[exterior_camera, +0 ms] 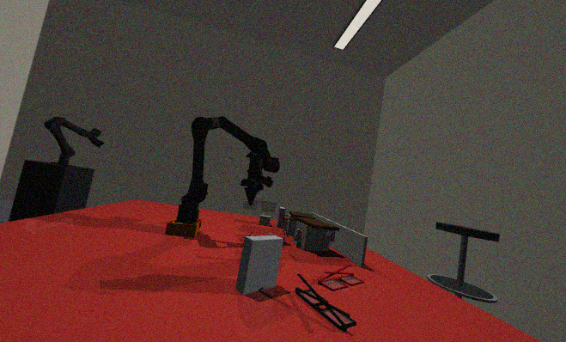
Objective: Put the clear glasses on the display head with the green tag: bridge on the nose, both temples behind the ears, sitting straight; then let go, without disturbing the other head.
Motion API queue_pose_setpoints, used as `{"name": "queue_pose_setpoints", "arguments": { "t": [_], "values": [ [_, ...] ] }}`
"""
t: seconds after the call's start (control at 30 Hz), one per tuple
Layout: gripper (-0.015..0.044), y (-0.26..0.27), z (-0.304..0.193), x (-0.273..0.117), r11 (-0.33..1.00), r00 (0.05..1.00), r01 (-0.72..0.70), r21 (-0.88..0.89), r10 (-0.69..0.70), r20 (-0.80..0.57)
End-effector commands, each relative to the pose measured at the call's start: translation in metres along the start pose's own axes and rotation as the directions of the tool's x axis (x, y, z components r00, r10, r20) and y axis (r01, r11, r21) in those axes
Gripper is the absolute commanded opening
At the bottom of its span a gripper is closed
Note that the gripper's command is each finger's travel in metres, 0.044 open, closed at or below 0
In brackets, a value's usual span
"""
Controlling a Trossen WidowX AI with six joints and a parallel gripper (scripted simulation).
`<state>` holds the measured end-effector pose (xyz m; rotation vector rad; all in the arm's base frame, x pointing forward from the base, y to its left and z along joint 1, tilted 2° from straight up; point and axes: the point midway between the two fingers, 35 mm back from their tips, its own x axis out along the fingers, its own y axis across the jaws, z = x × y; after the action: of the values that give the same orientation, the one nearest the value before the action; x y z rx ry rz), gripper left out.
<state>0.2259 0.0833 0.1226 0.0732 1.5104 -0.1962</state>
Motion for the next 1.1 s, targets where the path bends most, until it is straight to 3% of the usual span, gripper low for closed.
{"name": "queue_pose_setpoints", "arguments": {
  "t": [0.0, 0.5, 1.07],
  "values": [
    [0.0000, 0.004, -0.010, -0.006, 0.996, 0.999, 0.015, 0.083, -0.017, 0.028],
    [0.0000, 0.019, -0.044, -0.027, 0.928, 0.989, -0.008, 0.371, -0.048, 0.141],
    [0.0000, 0.024, -0.080, -0.047, 0.751, 0.960, -0.168, 0.639, -0.025, 0.280]
  ]
}}
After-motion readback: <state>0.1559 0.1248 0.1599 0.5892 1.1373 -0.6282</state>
